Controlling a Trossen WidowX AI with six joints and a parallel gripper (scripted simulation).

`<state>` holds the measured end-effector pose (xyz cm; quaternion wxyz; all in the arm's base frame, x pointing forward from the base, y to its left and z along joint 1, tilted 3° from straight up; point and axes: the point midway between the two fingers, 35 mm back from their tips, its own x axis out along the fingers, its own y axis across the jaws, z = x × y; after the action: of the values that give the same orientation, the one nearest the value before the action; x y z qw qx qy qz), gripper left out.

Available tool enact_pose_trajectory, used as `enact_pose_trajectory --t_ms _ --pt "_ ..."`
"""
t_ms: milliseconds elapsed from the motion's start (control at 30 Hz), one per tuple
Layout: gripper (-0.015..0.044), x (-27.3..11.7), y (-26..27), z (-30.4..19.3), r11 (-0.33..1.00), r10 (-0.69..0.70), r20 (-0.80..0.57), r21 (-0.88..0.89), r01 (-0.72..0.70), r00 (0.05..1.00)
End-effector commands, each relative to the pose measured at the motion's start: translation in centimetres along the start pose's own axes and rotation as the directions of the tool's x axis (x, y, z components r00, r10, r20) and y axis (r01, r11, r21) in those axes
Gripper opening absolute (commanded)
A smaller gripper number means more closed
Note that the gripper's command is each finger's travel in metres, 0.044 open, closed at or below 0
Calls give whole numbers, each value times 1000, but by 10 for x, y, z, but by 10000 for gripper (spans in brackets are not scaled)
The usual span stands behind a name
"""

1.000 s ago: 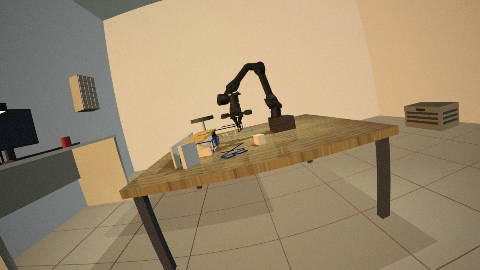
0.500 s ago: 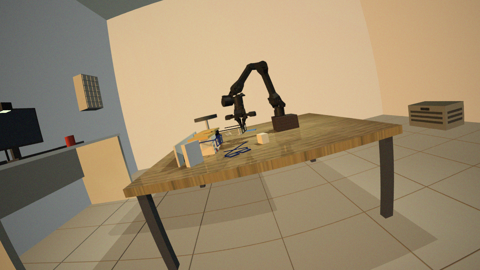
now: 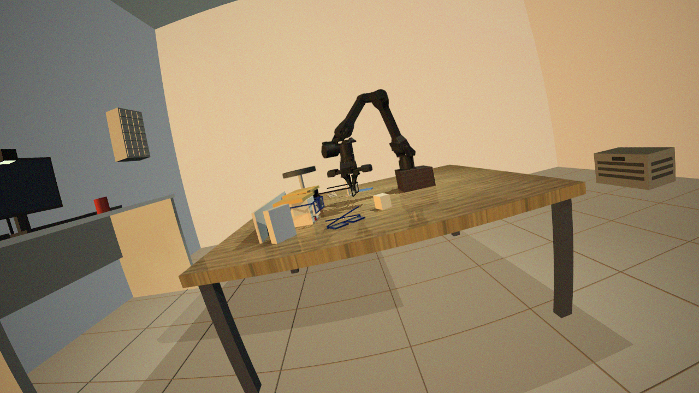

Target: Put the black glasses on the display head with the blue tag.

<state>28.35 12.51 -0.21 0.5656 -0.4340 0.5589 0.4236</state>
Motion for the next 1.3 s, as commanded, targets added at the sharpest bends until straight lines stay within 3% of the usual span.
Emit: enact_pose_trajectory --t_ms 0,1267 --pt "0 -1 -8 1 1000 -12 4 -5 12 1000" --pt "0 1 -57 1 1000 -16 7 -4 16 1000"
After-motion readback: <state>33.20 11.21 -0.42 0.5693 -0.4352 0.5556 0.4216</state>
